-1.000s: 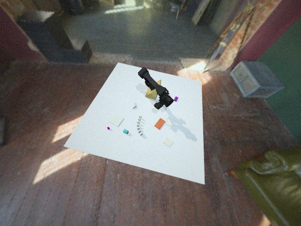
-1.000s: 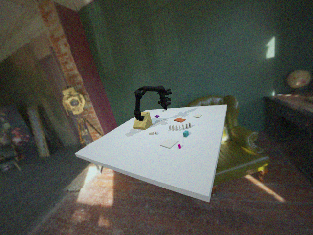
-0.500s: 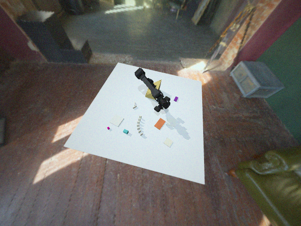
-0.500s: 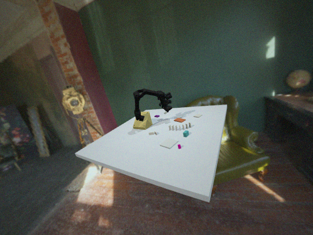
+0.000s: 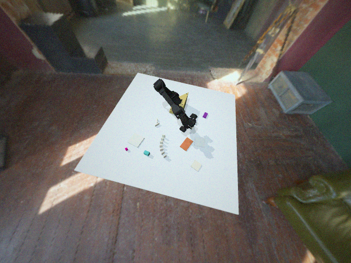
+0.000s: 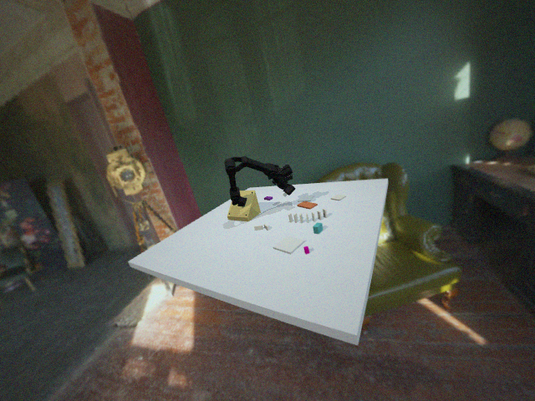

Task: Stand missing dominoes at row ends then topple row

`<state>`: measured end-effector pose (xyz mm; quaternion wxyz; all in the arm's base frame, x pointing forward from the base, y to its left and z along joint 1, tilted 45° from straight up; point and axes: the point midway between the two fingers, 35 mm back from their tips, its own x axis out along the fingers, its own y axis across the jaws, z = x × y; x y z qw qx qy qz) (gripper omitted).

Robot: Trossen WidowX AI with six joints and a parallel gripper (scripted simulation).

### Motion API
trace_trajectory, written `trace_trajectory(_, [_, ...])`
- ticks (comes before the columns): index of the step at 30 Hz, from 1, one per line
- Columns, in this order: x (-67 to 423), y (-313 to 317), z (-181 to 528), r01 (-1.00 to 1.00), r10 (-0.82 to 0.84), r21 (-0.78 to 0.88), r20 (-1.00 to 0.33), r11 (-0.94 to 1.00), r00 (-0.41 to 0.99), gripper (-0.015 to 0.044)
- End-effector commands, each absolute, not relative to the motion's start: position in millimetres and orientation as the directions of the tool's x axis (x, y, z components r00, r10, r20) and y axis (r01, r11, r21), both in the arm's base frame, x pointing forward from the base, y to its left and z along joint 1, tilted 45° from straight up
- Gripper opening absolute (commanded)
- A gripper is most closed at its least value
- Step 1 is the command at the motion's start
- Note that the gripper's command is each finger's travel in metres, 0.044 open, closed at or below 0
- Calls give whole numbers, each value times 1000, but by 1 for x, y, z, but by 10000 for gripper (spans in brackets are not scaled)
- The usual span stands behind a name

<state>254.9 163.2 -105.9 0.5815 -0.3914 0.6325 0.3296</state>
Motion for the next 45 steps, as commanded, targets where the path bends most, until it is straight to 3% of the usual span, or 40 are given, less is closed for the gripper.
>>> trace_trajectory(1, [254, 161, -107, -883, -31, -16, -1000, 469, 1, 107])
trace_trajectory(23, [257, 152, -99, -920, 344, -31, -922, 390, 176, 107])
trace_trajectory(45, [243, 138, -55, -922, 609, -254, -694, 291, 384, 107])
